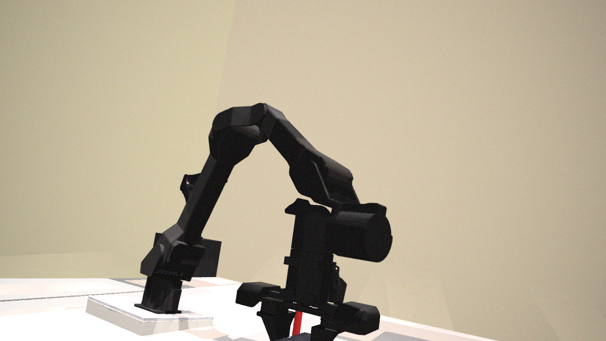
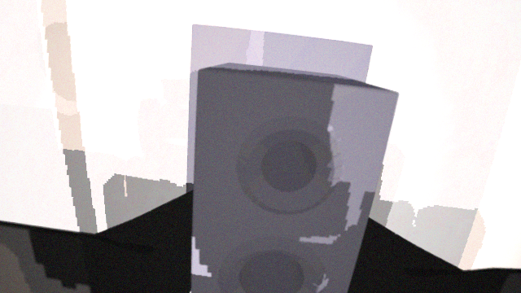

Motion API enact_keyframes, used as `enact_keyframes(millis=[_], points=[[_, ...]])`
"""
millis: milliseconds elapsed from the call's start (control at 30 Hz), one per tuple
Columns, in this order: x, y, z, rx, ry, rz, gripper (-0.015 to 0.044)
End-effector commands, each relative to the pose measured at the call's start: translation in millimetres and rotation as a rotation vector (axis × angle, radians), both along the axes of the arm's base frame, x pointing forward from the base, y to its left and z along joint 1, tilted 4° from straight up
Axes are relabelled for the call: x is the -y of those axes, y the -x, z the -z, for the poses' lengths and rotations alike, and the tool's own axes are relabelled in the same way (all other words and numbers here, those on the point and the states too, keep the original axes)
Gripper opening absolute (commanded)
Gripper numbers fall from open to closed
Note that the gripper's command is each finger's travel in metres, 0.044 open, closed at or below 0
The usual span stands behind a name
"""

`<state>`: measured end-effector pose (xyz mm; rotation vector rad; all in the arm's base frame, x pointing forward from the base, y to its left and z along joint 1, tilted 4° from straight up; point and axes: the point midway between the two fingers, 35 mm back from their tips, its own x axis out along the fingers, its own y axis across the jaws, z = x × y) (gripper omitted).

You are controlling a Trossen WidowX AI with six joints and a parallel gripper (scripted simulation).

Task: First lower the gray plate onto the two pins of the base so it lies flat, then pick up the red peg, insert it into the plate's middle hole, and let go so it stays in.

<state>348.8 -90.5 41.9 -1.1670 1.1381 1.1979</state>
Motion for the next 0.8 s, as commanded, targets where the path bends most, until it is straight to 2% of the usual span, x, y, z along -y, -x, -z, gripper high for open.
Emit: enact_keyframes(millis=[0,267,600,767], points=[[0,0,-1,0.002,0.0,0.0,0.0236],[0,0,-1,0.002,0.0,0.0,0.044],[0,-1,-3,0.002,0.0,0.0,0.044],[6,-3,-66,0.001,0.001,0.001,0.044]])
